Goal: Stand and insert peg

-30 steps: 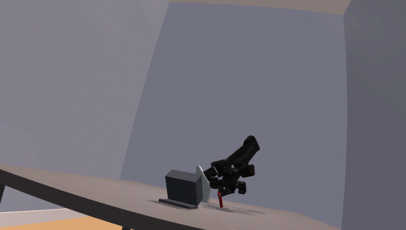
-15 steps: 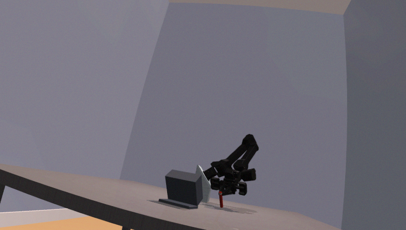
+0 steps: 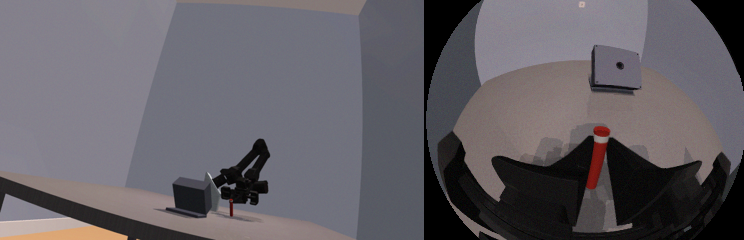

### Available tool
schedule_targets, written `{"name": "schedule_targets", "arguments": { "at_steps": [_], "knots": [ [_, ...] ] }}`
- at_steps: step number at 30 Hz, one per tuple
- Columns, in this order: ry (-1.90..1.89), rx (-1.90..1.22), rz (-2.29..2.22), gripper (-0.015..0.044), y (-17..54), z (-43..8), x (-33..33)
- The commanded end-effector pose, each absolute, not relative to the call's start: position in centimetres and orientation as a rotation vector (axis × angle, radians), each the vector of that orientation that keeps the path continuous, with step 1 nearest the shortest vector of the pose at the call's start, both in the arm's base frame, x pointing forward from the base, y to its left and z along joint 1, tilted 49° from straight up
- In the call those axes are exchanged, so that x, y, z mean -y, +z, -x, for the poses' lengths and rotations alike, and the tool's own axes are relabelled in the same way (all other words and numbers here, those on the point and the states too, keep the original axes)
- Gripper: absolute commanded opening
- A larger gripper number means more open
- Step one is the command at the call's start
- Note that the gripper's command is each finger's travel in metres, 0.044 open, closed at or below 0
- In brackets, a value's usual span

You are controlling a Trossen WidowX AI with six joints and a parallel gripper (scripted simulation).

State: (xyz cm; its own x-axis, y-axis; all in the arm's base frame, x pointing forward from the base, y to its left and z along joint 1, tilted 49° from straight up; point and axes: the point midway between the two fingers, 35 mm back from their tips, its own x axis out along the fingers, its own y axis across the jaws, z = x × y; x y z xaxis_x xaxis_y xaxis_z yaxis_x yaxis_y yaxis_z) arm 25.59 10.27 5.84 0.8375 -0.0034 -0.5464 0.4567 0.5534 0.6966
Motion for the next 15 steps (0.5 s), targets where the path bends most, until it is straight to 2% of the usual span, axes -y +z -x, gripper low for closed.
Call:
{"name": "schedule_targets", "arguments": {
  "at_steps": [1,15],
  "knots": [
    [-0.306,-0.495,-0.95,0.0049,5.87,-25.34,-10.32],
    [-0.363,-0.384,-0.926,0.0049,6.03,-24.5,-10.73]
  ]
}}
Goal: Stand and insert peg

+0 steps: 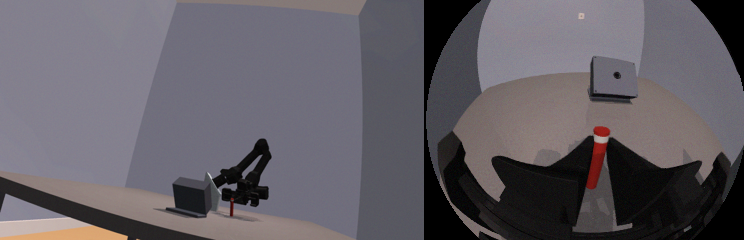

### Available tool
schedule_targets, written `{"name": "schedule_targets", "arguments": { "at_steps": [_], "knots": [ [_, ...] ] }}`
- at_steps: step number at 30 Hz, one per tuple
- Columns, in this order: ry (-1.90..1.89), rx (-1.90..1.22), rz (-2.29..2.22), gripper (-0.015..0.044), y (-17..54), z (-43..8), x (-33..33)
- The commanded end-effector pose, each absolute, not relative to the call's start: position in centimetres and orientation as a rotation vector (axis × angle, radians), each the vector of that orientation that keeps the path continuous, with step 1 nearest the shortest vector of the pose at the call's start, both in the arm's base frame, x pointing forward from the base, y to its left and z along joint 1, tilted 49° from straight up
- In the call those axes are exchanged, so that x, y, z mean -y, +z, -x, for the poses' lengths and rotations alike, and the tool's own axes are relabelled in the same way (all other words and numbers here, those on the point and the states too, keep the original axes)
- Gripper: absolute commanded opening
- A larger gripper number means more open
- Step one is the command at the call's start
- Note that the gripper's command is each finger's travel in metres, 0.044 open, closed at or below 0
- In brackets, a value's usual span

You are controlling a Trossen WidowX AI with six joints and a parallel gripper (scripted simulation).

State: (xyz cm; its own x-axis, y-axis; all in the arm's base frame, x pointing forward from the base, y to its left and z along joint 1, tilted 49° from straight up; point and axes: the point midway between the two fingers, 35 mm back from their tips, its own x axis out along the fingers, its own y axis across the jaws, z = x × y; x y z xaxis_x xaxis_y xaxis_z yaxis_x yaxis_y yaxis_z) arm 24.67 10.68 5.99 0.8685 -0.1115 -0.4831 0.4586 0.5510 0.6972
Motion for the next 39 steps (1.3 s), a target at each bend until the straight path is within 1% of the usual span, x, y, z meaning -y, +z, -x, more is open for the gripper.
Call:
{"name": "schedule_targets", "arguments": {
  "at_steps": [1,15,39],
  "knots": [
    [-0.367,-0.377,-0.924,0.0049,6.04,-24.44,-10.76],
    [-0.422,-0.266,-0.898,0.0049,6.12,-23.63,-11.24],
    [-0.411,-0.29,-0.896,0.0049,5.88,-23.52,-11.58]
  ]
}}
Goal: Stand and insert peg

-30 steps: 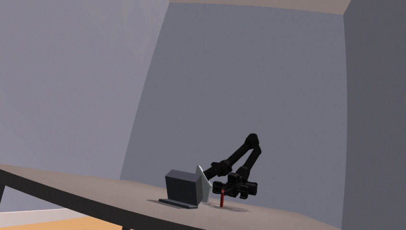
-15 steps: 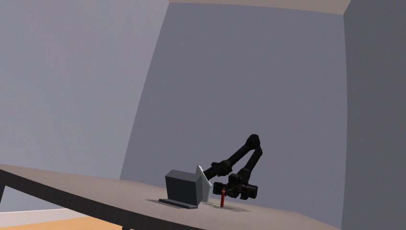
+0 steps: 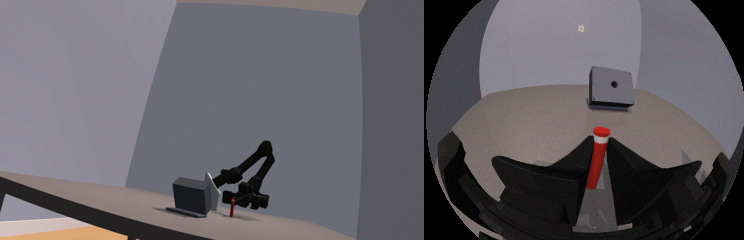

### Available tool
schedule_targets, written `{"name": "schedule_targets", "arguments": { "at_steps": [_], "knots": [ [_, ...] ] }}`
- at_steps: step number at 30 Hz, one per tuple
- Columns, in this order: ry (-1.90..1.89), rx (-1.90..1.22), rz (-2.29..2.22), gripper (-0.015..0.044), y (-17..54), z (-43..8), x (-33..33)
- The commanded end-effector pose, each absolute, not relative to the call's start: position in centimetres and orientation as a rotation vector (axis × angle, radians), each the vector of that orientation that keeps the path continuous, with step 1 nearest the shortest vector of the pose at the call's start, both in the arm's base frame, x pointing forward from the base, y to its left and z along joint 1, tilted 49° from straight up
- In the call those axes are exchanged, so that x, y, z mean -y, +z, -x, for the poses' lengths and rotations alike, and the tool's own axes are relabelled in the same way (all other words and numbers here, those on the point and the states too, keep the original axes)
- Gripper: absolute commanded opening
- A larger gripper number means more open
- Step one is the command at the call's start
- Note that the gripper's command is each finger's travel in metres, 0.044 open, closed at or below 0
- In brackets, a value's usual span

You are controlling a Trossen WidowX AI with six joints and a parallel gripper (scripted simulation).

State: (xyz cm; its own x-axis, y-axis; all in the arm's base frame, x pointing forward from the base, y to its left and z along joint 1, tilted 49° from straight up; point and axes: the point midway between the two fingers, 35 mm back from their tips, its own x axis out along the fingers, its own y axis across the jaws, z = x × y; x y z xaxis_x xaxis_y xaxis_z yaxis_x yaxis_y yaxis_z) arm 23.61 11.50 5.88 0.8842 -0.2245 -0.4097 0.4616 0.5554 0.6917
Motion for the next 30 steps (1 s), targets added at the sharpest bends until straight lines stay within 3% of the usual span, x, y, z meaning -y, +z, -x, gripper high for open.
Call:
{"name": "schedule_targets", "arguments": {
  "at_steps": [1,30],
  "knots": [
    [-0.411,-0.289,-0.896,0.0049,5.87,-23.5,-11.59],
    [-0.437,-0.256,-0.896,0.0049,5.74,-23.14,-11.91]
  ]
}}
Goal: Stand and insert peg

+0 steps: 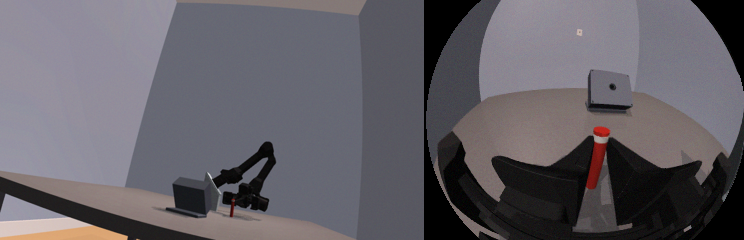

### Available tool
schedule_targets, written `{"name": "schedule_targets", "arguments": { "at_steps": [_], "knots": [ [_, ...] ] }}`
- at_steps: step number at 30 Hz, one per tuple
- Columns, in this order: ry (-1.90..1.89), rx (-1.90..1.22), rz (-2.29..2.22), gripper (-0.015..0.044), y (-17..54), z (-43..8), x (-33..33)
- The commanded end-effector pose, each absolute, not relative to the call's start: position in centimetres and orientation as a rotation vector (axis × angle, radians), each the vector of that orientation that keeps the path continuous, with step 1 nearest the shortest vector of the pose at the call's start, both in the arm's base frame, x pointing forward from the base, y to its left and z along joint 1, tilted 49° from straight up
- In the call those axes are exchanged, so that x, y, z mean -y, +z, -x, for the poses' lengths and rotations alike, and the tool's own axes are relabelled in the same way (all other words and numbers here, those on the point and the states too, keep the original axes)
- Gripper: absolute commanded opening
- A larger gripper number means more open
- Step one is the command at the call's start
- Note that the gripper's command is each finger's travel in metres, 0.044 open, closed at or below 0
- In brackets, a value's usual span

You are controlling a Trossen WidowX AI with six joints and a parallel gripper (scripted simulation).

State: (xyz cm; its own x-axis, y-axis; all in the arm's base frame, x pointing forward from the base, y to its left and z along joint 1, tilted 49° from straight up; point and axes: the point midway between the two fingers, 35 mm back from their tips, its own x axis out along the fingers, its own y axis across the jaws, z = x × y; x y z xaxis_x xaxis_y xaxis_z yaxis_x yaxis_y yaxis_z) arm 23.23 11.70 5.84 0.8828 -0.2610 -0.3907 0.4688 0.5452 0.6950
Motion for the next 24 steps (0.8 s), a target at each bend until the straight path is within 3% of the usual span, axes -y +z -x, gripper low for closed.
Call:
{"name": "schedule_targets", "arguments": {
  "at_steps": [1,24],
  "knots": [
    [-0.438,-0.255,-0.896,0.0049,5.74,-23.13,-11.92],
    [-0.463,-0.216,-0.896,0.0049,5.69,-22.84,-12.1]
  ]
}}
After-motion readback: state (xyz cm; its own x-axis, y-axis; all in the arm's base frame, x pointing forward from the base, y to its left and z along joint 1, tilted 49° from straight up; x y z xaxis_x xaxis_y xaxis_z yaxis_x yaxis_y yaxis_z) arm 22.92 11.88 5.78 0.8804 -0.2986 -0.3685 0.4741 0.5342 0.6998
